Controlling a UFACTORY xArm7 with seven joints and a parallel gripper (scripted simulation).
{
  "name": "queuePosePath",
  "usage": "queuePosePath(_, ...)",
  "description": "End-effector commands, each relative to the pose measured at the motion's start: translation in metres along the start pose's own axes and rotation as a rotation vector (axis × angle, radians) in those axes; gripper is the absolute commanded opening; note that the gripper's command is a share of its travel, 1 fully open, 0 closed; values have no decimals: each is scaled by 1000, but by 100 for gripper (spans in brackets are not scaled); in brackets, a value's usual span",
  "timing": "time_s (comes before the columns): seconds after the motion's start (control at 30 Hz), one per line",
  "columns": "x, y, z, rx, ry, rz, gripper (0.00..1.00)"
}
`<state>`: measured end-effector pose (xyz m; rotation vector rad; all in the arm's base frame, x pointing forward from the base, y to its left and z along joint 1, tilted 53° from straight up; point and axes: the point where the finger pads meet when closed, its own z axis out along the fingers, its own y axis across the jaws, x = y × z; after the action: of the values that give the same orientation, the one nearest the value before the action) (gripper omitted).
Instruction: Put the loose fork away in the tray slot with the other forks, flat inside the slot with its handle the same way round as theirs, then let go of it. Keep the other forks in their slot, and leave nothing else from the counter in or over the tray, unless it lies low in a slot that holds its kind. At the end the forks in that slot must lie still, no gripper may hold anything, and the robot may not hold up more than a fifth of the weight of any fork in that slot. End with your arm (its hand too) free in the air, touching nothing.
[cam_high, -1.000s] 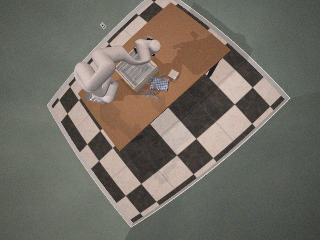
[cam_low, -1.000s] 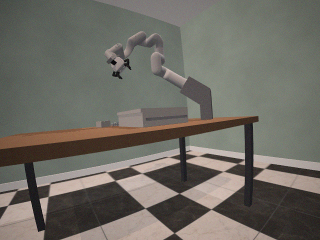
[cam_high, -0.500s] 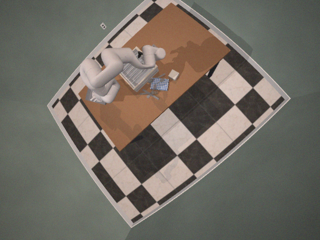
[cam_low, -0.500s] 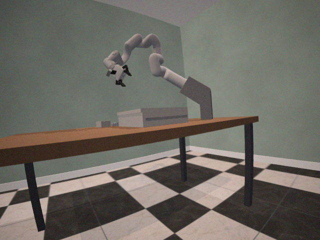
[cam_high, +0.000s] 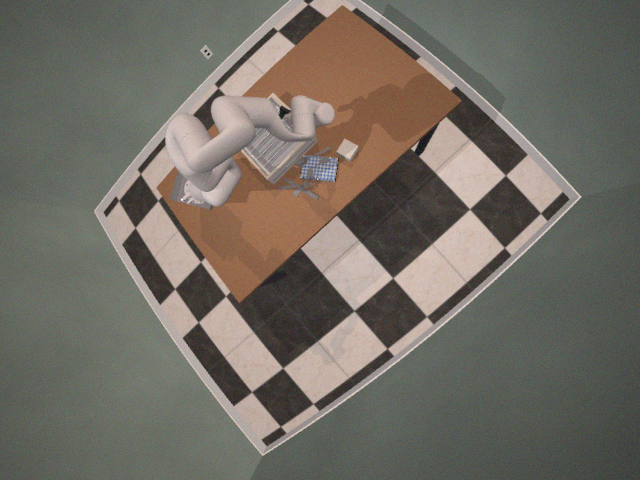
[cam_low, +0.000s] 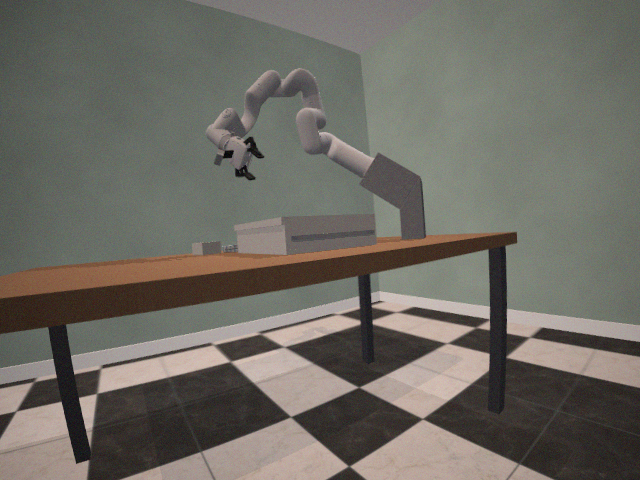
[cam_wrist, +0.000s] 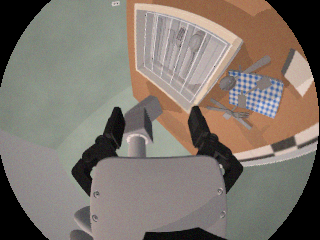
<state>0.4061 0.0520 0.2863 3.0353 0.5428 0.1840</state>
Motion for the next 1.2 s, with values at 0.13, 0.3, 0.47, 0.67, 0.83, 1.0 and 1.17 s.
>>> queuePosePath(0.13, -8, 15, 12, 22, -37, 121, 100)
queuePosePath(0.3, -8, 15, 12, 22, -37, 121, 100)
queuePosePath(0.47, -17, 30, 24, 40, -78, 240, 100)
queuePosePath(0.67, -17, 30, 24, 40, -78, 240, 100)
queuePosePath(0.83, -28, 45, 37, 51, -120, 349, 100)
queuePosePath(1.0, -28, 45, 37, 51, -120, 349, 100)
queuePosePath(1.17, -40, 57, 37, 1, -116, 249, 100)
